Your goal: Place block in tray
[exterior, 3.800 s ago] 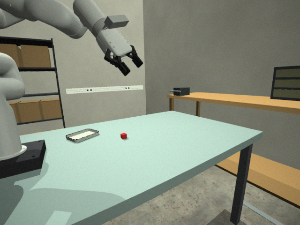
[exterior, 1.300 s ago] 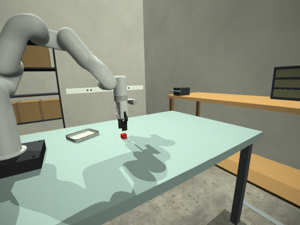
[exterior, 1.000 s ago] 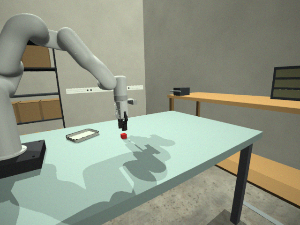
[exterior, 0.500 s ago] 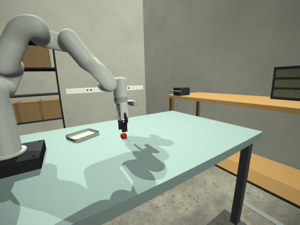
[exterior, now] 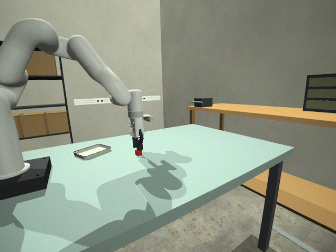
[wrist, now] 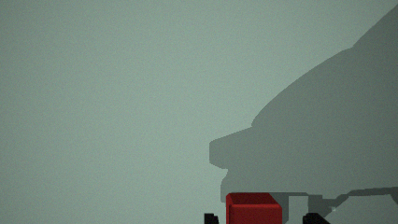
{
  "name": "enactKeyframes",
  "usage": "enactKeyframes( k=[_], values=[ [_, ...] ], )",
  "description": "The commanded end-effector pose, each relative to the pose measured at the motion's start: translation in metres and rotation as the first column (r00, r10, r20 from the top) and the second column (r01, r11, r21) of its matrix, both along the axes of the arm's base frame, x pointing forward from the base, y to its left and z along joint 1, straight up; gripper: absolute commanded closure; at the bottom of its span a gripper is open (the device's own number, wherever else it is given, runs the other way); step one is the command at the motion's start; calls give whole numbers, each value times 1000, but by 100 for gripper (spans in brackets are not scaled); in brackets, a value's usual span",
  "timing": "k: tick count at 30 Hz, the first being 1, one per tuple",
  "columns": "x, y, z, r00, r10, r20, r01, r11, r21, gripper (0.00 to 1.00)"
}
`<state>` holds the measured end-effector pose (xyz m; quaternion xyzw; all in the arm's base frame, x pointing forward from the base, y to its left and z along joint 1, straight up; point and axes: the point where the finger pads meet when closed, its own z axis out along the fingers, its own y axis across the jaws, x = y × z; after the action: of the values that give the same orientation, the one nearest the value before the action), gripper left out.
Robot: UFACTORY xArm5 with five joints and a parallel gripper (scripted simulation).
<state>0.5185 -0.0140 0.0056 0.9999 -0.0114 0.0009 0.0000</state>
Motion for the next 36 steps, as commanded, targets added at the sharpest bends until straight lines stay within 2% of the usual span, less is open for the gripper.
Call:
enactKeyframes(
  k=[1,25,36],
  values=[
    [2,0,-1,1000,0,4,0,1000,0,48],
    [2,0,-2,1000,0,4,0,1000,0,48],
    [2,0,-18,1000,0,4,0,1000,0,48]
  ],
)
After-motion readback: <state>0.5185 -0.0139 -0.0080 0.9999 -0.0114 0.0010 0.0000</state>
